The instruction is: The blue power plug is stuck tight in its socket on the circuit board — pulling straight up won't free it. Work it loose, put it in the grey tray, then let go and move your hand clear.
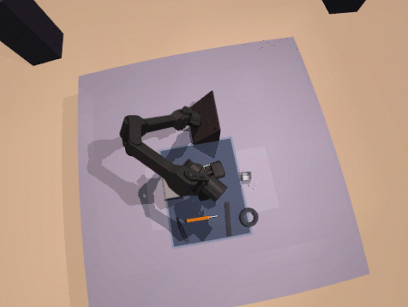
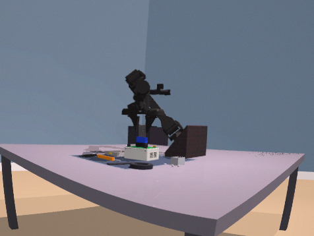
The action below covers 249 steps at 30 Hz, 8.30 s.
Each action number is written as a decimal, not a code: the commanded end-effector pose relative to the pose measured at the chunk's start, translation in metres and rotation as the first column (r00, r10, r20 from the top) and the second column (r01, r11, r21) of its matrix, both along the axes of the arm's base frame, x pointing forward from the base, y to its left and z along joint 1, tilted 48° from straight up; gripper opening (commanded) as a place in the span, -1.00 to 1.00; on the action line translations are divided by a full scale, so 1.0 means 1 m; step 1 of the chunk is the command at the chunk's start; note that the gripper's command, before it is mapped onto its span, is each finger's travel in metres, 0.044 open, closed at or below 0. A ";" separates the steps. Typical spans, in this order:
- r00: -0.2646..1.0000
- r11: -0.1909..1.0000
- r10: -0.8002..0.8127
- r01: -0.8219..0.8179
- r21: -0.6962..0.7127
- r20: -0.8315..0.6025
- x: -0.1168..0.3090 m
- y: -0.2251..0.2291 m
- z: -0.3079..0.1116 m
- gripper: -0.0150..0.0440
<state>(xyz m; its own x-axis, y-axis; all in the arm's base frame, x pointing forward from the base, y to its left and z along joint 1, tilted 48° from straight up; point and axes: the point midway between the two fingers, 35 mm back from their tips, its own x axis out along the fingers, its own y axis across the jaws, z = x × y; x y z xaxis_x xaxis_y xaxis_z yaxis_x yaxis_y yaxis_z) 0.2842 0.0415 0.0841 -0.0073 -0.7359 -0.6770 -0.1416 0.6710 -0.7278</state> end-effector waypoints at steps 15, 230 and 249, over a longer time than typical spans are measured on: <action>1.000 1.000 0.002 -0.002 -0.004 -0.005 -0.001 -0.010 -0.008 -0.17; 1.000 0.996 0.013 -0.012 -0.092 0.003 -0.002 0.008 -0.003 -0.49; 1.000 1.000 0.002 -0.002 0.003 -0.006 -0.001 0.004 0.005 -0.49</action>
<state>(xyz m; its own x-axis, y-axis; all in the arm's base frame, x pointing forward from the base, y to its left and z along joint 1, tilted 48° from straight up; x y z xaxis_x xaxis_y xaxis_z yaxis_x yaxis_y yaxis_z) 0.2849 0.0315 0.0846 -0.0491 -0.6931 -0.7192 -0.1371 0.7179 -0.6825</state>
